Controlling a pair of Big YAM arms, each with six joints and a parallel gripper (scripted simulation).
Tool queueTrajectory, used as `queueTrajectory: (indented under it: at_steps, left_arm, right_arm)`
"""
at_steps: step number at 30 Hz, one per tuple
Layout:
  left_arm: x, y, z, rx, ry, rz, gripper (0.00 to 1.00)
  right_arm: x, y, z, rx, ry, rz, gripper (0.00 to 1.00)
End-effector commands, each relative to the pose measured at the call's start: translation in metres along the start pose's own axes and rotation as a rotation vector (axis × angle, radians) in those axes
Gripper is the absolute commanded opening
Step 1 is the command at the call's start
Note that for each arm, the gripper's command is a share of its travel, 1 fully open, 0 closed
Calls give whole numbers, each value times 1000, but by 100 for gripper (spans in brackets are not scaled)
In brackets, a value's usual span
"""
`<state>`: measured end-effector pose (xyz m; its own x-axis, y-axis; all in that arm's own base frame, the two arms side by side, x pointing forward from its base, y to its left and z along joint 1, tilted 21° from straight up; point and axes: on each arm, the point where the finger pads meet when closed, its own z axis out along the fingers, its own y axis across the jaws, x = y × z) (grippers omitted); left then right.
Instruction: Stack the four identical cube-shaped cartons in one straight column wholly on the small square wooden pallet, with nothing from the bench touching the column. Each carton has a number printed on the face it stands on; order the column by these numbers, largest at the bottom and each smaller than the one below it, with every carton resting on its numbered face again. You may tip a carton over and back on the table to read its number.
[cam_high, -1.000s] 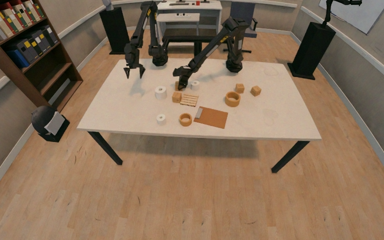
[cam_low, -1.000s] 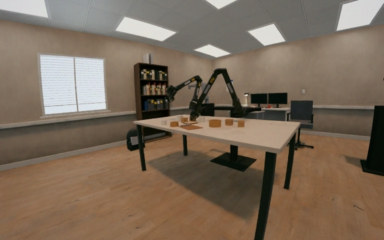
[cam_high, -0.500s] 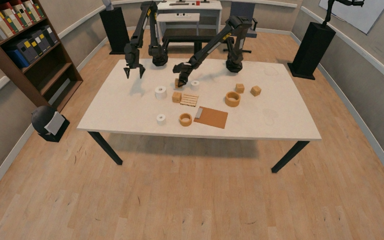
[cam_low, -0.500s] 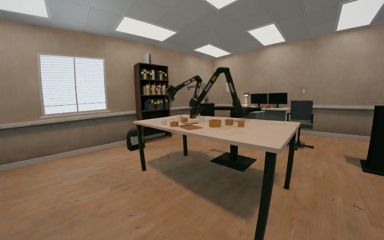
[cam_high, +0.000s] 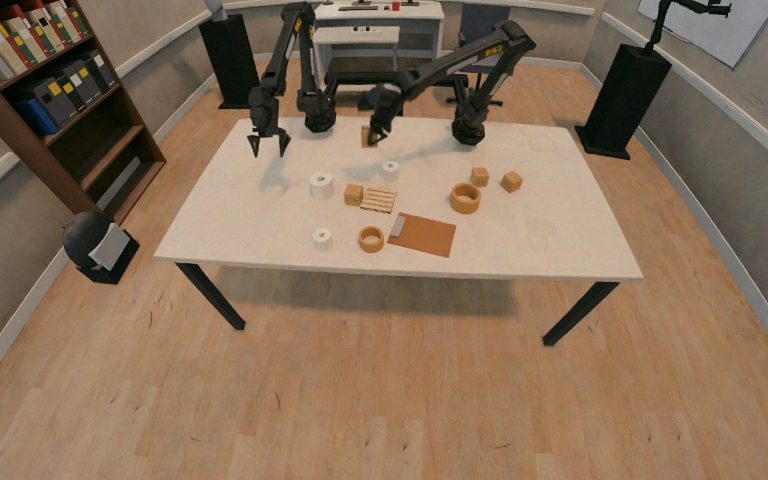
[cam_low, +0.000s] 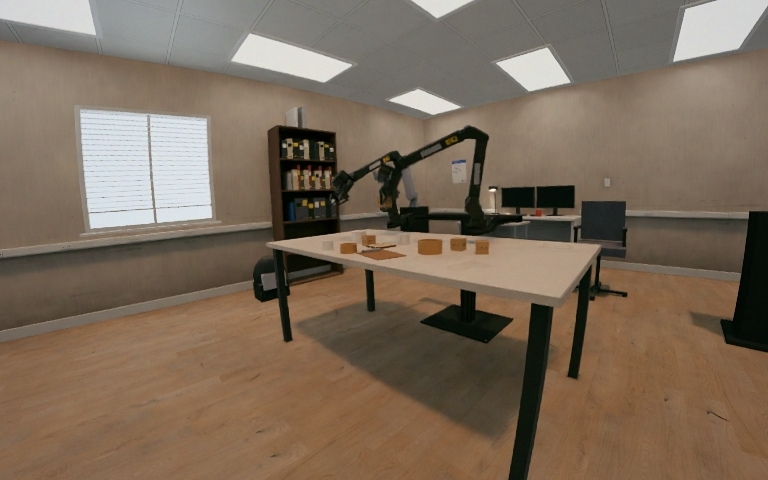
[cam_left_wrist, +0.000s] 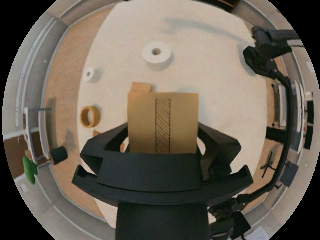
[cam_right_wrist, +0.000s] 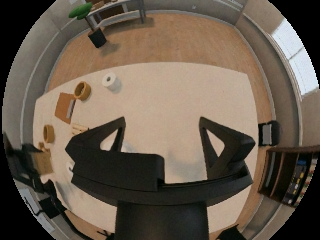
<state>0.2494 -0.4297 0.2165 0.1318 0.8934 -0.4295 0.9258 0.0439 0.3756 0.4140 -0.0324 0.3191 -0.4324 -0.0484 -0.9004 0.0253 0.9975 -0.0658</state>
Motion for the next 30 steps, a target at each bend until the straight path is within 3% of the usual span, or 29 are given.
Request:
queueTrajectory:
  at_steps: [1, 8, 12, 17, 19, 23, 30]
  left_arm:
    - [-20, 26, -40, 13, 21, 4, 55]
    - [-40, 48, -105, 11, 14, 5, 55]
    - [-43, 53, -115, 12, 18, -1, 55]
    - [-39, 52, -110, 10, 20, 6, 55]
    - [-42, 57, -119, -16, -33, 19, 55]
    - [-36, 57, -112, -16, -150, 43, 55]
    - [-36, 60, -110, 28, -558, -5, 55]
  right_arm:
    - [-23, 0, -7, -3, -38, -18, 100]
    - [-23, 0, -7, -3, -38, -18, 100]
    - [-23, 0, -7, -3, -38, -18, 100]
    - [-23, 0, -7, -3, -38, -18, 100]
    - [-23, 0, -7, -3, -38, -18, 100]
    - [-23, 0, -7, -3, -38, -18, 100]
    - [-23, 0, -7, -3, -38, -18, 100]
